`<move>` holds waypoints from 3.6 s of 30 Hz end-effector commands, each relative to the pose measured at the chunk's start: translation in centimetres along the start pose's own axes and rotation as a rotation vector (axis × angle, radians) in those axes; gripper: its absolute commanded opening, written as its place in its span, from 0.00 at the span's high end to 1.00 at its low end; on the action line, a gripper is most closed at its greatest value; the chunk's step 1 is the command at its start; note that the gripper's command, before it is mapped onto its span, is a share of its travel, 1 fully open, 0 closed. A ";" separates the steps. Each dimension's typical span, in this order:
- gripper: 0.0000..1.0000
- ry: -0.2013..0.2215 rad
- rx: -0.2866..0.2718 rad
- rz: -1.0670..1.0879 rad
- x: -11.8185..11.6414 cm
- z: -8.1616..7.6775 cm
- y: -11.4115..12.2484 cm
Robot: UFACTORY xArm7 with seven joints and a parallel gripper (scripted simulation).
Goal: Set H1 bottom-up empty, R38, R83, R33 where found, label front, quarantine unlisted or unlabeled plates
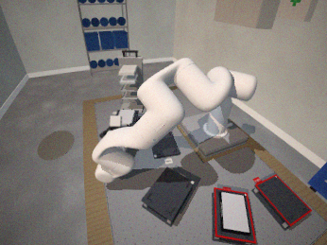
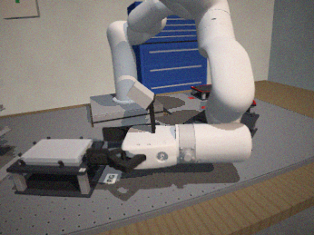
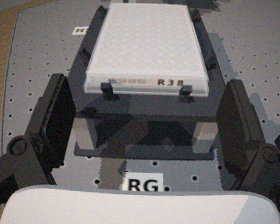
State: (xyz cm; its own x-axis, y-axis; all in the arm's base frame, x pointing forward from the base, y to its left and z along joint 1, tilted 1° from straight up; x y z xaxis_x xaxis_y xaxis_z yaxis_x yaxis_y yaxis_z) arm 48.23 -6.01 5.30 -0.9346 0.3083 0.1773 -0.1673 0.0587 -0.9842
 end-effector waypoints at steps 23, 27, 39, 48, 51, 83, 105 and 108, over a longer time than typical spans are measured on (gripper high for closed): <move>0.00 0.000 -0.001 0.004 -0.1 1.8 -0.2; 0.00 0.000 -0.001 0.004 -0.1 1.9 -0.2; 0.00 0.000 -0.001 0.004 -0.1 2.7 -0.2; 0.00 0.000 -0.001 0.004 -0.1 3.2 -0.2; 0.00 0.000 -0.001 0.004 -0.1 3.4 -0.2; 0.00 0.000 -0.001 0.004 -0.1 4.2 -0.2; 1.00 0.000 -0.001 0.004 -0.1 4.1 -0.2; 1.00 0.000 -0.001 0.004 -0.1 4.1 -0.2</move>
State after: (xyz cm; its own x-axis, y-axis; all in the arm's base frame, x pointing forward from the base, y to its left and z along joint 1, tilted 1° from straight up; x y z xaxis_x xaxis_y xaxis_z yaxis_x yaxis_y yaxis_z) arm 46.94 -9.92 5.28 -0.9348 0.3079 0.1772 -0.1672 0.0589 -0.9842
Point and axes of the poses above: the point where the finger pads meet when closed, its own z axis out along the fingers, its own x axis across the jaws, y = z × x, the point moved 5 cm from there along -z, back along the fingers, and after that the axes turned 11 degrees about -z, right-handed, at the moved point
